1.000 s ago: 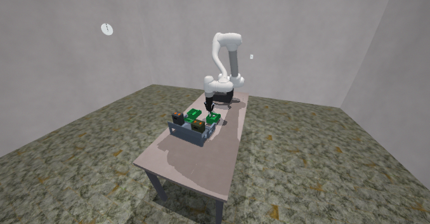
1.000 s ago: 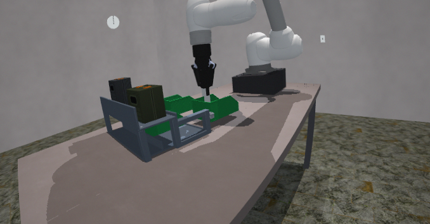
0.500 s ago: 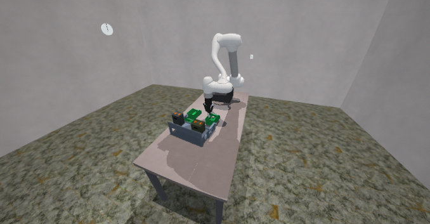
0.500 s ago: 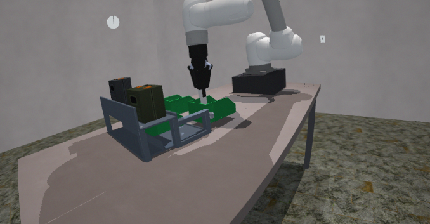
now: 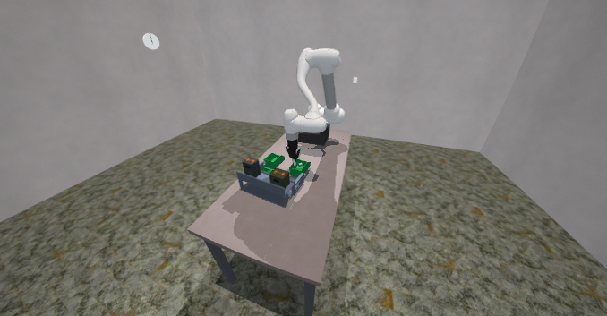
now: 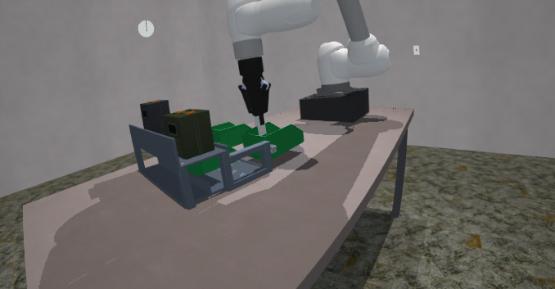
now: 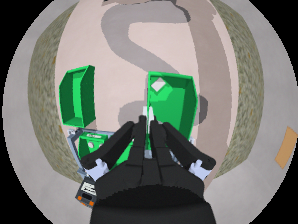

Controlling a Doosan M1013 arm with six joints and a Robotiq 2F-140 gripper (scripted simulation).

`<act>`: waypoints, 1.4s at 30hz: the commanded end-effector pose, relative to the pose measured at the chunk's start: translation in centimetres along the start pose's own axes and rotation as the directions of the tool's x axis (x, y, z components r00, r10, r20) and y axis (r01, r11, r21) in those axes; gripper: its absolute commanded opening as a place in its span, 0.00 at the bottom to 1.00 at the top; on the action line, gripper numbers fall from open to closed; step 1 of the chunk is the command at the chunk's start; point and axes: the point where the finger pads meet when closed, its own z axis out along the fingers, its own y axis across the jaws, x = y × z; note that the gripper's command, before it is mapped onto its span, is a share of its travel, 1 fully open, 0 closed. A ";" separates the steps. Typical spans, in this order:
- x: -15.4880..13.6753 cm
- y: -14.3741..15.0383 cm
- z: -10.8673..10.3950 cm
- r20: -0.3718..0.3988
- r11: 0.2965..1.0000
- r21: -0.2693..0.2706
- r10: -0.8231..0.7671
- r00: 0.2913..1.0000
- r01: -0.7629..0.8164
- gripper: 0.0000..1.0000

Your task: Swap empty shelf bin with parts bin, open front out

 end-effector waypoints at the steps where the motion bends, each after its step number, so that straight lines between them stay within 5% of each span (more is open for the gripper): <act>1: 0.0 -0.1 -0.1 -0.033 1.000 -0.003 0.000 0.999 0.000 0.10; 42: -0.5 -0.1 -0.1 -0.035 1.000 -0.003 0.000 0.999 0.000 0.10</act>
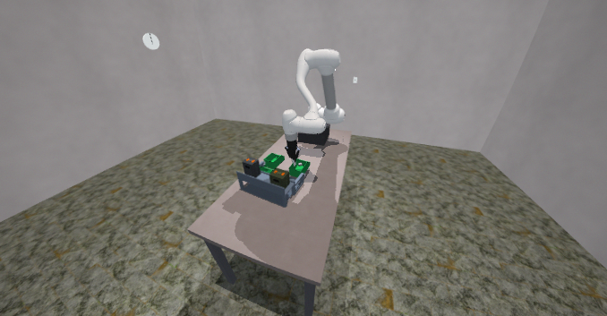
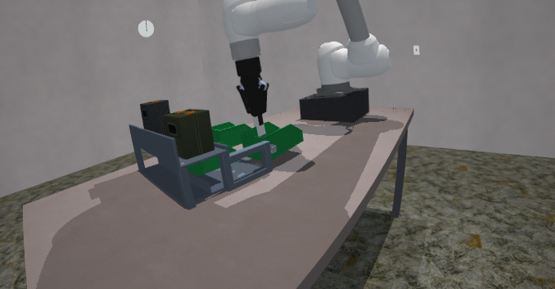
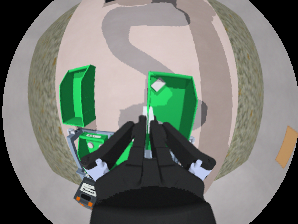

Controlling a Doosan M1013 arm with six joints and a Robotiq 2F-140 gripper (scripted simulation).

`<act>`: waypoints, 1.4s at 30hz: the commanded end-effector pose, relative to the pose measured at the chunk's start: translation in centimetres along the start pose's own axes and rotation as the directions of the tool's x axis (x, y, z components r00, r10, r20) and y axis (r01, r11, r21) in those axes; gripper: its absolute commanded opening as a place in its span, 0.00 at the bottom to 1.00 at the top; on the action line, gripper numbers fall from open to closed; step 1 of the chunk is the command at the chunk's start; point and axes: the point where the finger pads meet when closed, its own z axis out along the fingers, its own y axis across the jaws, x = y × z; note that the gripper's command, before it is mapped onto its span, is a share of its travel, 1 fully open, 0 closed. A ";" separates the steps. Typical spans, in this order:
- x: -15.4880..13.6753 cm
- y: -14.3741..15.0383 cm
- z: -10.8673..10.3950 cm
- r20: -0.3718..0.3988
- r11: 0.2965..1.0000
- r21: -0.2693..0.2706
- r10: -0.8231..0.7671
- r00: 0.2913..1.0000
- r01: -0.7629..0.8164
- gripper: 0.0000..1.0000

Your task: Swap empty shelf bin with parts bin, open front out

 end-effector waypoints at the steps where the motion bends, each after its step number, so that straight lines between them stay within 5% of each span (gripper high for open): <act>1: -0.2 -0.1 -0.1 -0.005 1.000 -0.003 0.000 1.000 0.000 0.10; 42: -3.3 0.0 -0.4 -0.006 1.000 -0.004 0.000 1.000 0.000 0.10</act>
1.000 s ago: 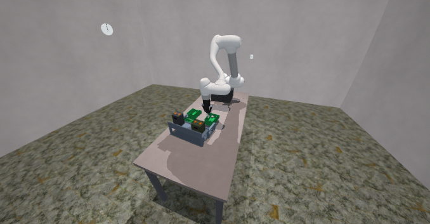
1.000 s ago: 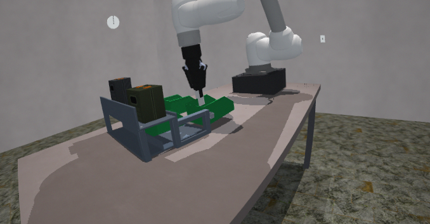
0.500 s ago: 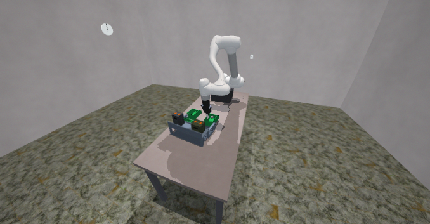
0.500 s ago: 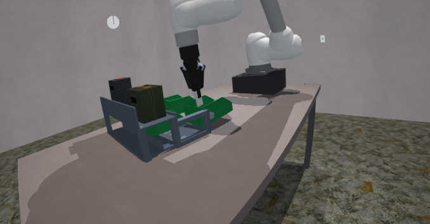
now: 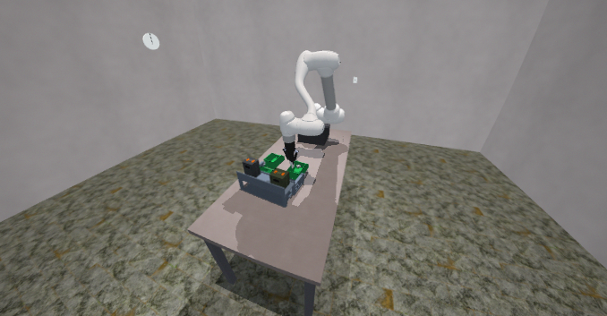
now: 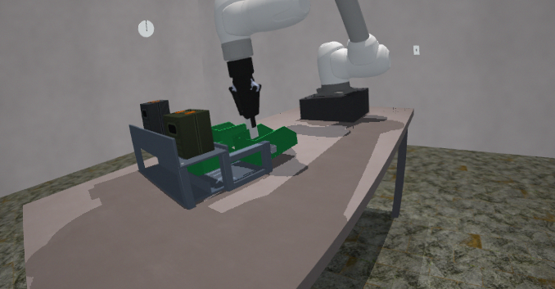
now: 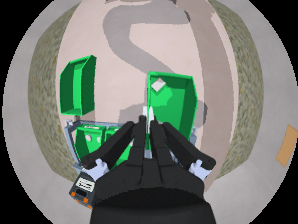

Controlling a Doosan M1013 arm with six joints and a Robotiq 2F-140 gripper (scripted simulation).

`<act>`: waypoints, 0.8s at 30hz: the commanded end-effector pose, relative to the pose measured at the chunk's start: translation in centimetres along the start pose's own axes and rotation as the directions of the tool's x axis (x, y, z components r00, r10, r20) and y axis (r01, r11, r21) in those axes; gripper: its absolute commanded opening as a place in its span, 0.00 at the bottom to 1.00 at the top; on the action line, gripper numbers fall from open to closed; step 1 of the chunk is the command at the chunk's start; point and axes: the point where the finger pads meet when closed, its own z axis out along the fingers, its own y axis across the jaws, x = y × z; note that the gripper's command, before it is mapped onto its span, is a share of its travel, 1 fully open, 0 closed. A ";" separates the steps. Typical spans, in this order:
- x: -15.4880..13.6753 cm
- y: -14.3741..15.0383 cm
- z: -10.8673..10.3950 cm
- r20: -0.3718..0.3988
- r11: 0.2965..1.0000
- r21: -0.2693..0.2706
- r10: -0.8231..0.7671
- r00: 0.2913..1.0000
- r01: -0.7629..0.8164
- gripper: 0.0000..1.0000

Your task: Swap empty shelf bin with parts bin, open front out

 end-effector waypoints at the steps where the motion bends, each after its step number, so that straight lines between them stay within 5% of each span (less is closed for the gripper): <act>1: -0.3 -0.1 -0.1 -0.006 1.000 -0.003 0.000 1.000 0.000 0.10; 24: -2.9 0.0 -0.3 -0.006 1.000 -0.004 0.000 1.000 0.000 0.10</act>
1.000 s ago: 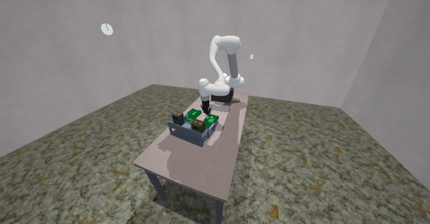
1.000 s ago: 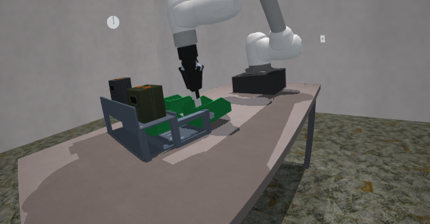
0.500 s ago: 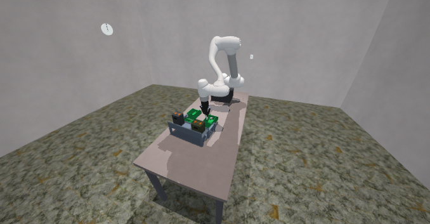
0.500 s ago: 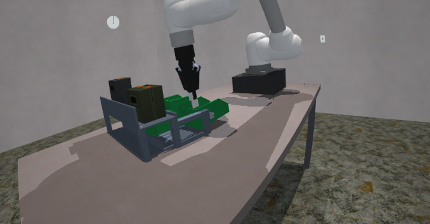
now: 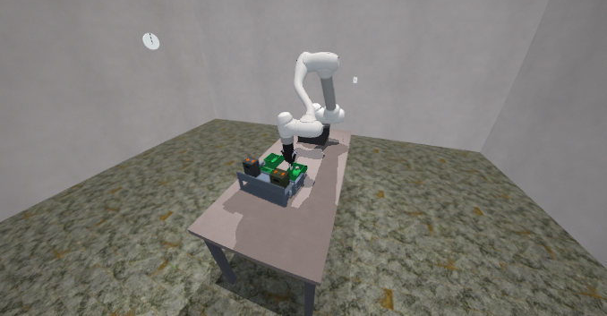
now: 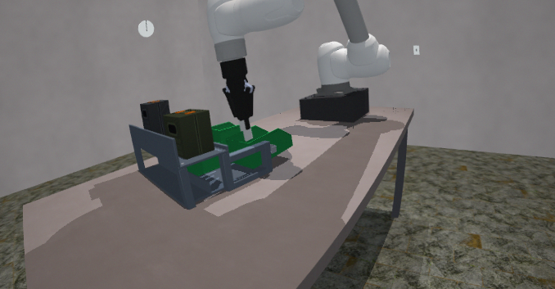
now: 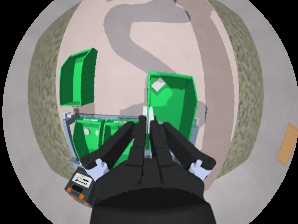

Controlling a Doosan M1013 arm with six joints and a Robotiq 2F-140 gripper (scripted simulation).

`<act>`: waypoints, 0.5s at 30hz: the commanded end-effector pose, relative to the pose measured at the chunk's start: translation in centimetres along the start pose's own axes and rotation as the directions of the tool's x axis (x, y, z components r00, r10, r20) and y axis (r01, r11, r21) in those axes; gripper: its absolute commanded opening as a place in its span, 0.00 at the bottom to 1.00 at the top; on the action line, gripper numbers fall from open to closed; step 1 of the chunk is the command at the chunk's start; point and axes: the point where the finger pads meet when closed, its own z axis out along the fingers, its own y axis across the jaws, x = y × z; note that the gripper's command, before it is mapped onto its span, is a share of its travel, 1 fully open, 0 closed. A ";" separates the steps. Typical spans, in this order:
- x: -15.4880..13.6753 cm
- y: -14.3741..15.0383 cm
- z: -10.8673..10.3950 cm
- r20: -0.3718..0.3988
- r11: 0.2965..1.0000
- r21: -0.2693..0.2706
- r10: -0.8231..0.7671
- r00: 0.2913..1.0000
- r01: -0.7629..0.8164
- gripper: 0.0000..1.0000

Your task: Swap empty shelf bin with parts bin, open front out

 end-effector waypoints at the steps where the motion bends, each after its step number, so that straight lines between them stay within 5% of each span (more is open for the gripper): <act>1: -0.5 -0.1 -0.1 -0.005 1.000 -0.003 0.000 1.000 0.000 0.10; 15: -1.7 0.0 -0.2 -0.006 1.000 -0.004 0.000 1.000 0.000 0.10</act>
